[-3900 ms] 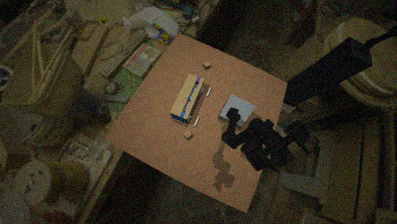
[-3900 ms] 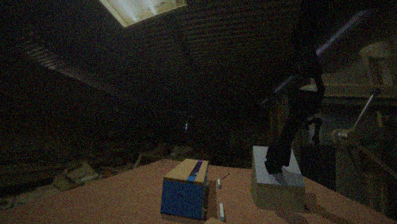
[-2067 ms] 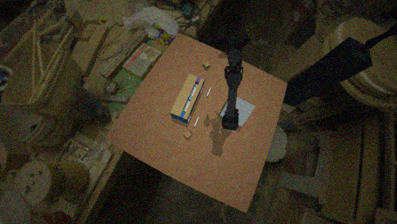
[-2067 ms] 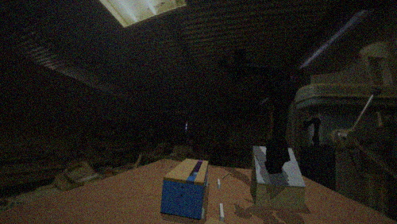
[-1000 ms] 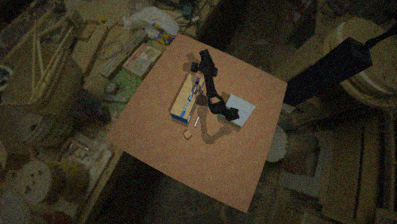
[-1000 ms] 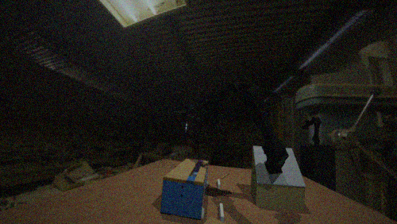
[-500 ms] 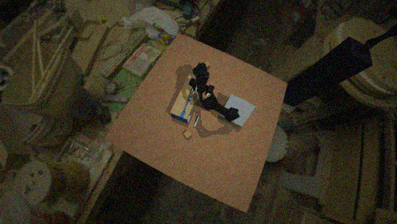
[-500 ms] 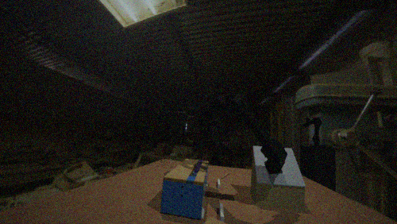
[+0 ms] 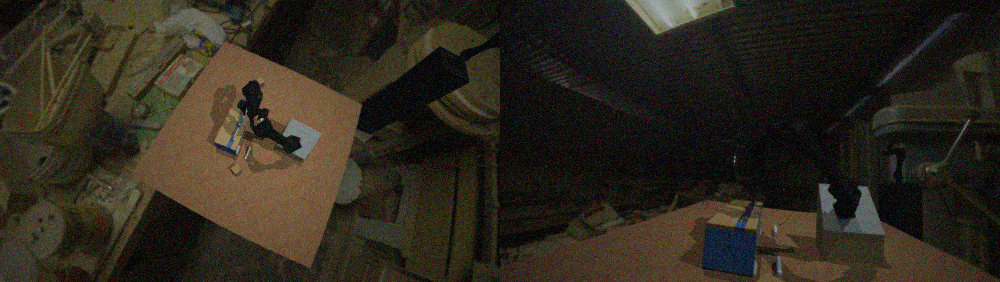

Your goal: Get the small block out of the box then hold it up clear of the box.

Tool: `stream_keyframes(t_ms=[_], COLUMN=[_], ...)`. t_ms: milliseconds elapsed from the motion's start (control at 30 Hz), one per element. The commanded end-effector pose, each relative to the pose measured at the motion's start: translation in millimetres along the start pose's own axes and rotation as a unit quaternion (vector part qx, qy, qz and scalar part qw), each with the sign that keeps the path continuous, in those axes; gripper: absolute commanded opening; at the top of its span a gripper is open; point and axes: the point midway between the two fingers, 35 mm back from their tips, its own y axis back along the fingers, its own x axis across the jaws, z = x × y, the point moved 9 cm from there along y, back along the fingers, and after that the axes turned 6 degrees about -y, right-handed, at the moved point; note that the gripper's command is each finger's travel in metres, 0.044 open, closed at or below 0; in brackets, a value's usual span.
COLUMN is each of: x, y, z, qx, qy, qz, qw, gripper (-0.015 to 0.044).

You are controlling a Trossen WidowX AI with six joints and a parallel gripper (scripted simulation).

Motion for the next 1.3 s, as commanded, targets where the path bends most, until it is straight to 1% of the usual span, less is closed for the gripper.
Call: stream_keyframes(t_ms=[0, 1267], x=[0.6, 6.7], y=[-9.5, -67.8], z=[3.0, 20.3], qx=[0.004, 0.007], qy=[-0.006, -0.005], qz=[0.0, -0.001], qw=[1.0, 1.0], gripper=[0.04, 0.04])
